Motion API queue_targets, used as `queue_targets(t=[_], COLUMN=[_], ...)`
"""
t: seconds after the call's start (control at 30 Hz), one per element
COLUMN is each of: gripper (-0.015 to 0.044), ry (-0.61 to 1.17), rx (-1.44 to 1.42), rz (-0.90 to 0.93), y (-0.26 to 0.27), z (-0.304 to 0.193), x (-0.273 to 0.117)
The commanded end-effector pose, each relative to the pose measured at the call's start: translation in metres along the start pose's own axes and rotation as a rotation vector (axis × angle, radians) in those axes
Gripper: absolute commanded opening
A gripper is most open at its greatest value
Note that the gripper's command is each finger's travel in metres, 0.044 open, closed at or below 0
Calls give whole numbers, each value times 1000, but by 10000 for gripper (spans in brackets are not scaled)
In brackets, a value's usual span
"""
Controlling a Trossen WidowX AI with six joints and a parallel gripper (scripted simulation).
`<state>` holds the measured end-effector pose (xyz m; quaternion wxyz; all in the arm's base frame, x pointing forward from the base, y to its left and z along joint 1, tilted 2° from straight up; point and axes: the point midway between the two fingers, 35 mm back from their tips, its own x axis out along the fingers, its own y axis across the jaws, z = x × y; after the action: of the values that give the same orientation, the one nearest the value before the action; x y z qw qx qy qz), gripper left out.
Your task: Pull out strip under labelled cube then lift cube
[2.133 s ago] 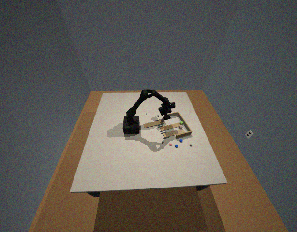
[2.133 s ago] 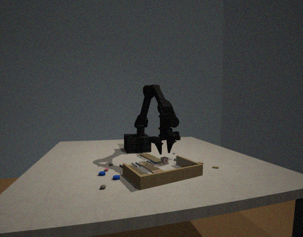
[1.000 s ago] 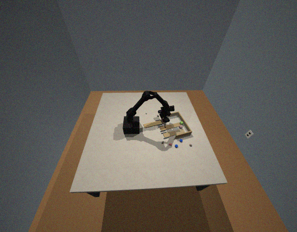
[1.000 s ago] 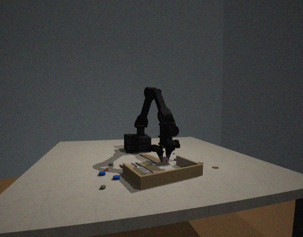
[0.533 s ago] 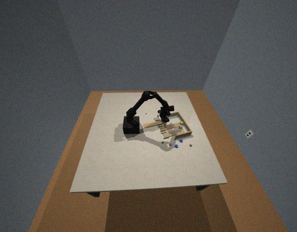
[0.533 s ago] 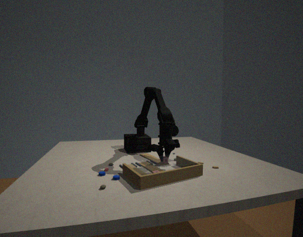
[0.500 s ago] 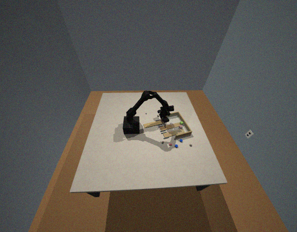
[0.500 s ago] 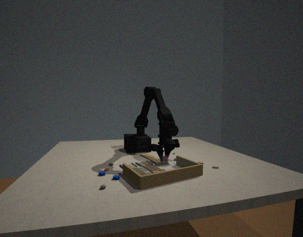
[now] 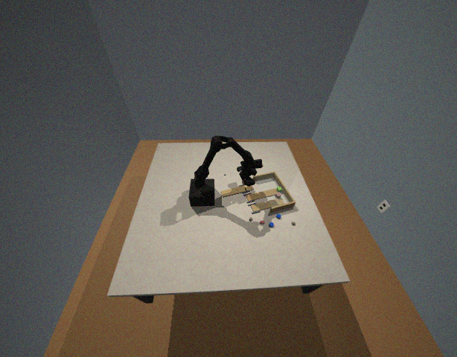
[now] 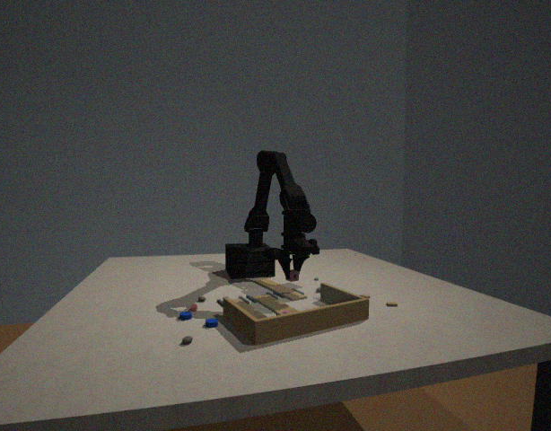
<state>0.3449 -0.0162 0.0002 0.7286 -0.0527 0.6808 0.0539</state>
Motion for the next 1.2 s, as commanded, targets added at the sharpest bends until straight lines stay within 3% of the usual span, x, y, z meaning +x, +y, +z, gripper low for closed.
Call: queue_targets(t=[0.0, 0.33, 0.6, 1.17], gripper=[0, 0, 0, 0], ry=[2, 5, 5, 5], rx=[5, 5, 5, 5], rz=[-3, -3, -3, -3], y=[1, 7, 7, 7], z=[-8, -38, -38, -38], x=[-5, -4, -39, -40])
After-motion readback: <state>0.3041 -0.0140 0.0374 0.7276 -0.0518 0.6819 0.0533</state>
